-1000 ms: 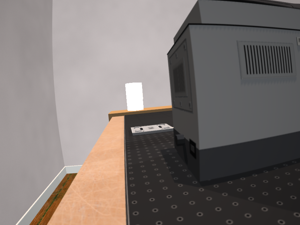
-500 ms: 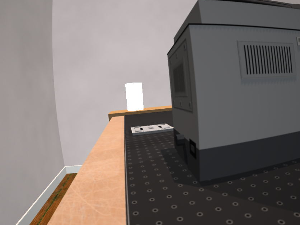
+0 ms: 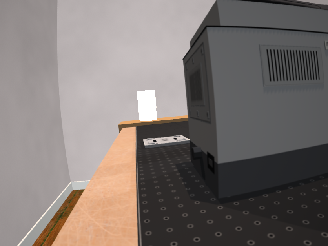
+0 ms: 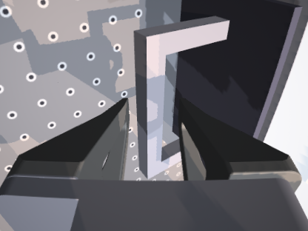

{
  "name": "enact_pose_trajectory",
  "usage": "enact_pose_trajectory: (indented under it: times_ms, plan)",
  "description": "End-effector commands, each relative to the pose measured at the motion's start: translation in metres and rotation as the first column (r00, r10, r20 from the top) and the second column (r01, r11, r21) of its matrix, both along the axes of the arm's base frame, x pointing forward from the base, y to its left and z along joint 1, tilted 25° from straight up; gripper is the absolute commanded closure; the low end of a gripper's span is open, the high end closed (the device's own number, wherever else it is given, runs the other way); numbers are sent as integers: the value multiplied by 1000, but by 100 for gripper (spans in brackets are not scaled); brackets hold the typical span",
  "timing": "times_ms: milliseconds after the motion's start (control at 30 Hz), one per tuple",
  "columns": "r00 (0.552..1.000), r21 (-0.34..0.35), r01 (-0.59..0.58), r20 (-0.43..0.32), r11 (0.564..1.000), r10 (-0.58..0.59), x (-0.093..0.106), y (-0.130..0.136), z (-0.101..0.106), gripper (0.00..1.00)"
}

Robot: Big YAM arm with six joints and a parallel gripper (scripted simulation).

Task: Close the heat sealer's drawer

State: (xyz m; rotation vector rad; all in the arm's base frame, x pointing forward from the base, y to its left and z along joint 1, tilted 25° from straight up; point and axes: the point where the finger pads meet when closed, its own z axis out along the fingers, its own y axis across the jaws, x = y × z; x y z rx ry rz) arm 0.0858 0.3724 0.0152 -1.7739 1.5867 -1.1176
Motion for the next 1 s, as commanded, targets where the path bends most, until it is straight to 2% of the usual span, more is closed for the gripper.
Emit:
enact_pose_trajectory:
  times_ms: [0,67,300,333,800,900,967]
  plan:
    - [1000,39,-7,-2,999,7,-11,21,3,70]
    - [1000,34,1,-3,999,-1,-5,13,4,70]
    - [1000,34,1,-3,999,-1,-5,13,4,70]
    - [1000,39,-7,-3,999,7,-13,21,4,70]
    - [1000,68,-6,-10,998,7,-34,27,27,70]
    - [1000,70,4,-9,998,-4,-31,27,29,70]
    - [1000,72,-6,-11,997,7,-39,28,31,70]
